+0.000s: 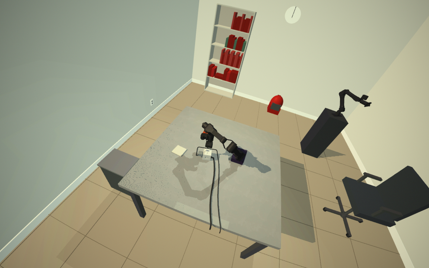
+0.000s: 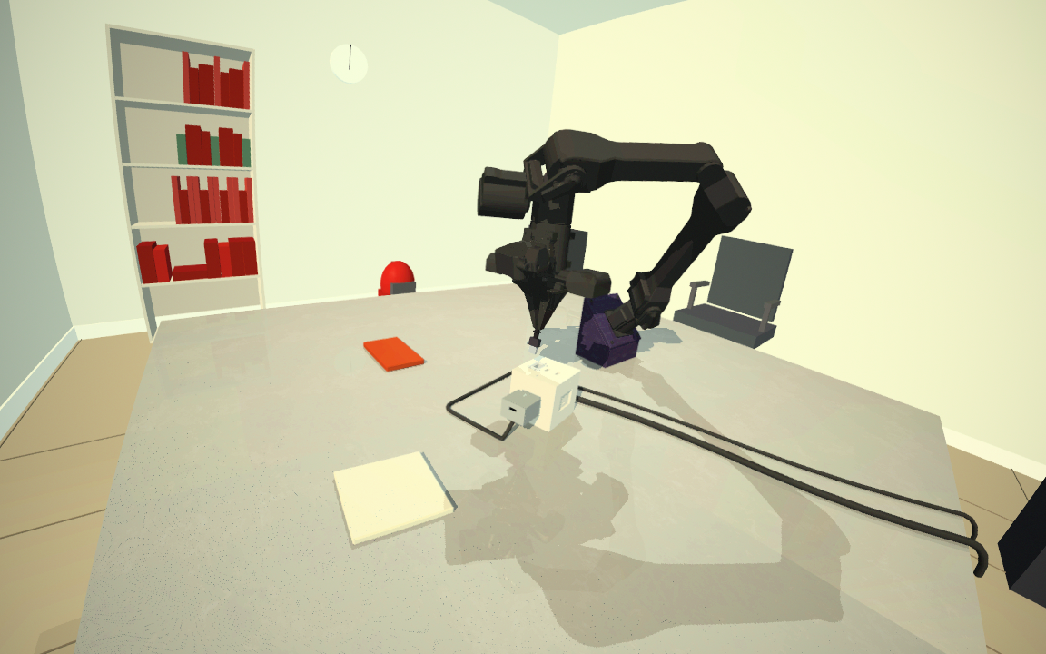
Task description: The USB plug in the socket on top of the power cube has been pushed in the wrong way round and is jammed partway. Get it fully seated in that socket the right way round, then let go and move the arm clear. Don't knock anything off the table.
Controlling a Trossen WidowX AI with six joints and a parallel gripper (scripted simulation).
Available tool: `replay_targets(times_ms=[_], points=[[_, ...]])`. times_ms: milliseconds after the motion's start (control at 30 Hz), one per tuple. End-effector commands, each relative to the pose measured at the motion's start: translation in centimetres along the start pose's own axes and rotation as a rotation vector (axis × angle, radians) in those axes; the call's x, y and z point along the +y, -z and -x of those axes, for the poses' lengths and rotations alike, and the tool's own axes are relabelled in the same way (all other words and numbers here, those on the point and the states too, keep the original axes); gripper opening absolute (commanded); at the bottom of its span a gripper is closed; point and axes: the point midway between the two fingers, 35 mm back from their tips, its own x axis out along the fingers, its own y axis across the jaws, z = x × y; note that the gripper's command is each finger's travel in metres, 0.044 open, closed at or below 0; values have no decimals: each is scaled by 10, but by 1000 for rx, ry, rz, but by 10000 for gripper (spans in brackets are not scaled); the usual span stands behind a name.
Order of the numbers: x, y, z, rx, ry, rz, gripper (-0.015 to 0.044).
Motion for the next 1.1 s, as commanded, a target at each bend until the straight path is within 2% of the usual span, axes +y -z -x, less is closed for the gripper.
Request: replay_targets(times_ms=[0, 1067], points=[[0, 0, 0, 0, 1, -87, 0], [0, 0, 0, -1, 1, -925, 0]])
